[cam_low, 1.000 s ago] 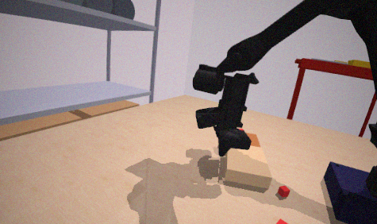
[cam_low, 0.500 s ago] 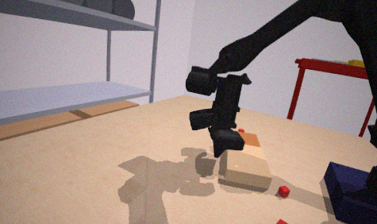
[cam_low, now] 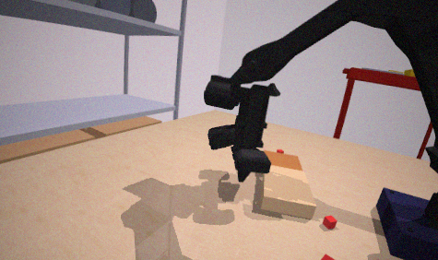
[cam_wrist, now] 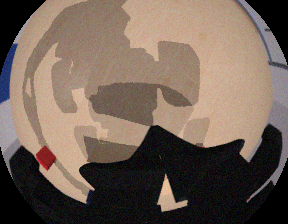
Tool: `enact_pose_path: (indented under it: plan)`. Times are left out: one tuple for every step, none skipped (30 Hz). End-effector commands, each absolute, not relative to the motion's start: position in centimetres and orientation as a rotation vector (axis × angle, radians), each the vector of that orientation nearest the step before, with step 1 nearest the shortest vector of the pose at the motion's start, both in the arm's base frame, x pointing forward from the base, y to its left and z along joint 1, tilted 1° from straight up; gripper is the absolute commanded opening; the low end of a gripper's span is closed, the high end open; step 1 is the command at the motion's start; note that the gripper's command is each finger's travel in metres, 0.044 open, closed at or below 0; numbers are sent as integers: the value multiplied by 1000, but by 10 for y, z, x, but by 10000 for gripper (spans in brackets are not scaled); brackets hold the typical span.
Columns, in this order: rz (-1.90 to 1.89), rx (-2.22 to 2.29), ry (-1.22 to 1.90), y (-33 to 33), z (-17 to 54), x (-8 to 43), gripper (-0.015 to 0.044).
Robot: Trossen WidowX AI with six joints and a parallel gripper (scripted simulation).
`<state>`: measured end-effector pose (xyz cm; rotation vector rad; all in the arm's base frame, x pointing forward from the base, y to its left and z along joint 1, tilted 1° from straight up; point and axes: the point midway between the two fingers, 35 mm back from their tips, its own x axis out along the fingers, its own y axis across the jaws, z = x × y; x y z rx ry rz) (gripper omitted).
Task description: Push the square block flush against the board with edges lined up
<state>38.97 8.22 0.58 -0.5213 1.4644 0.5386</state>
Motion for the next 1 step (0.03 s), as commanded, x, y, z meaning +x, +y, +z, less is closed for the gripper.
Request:
enact_pose_path:
  plan:
    - [533, -522, 1469, 86, 4, 395, 0]
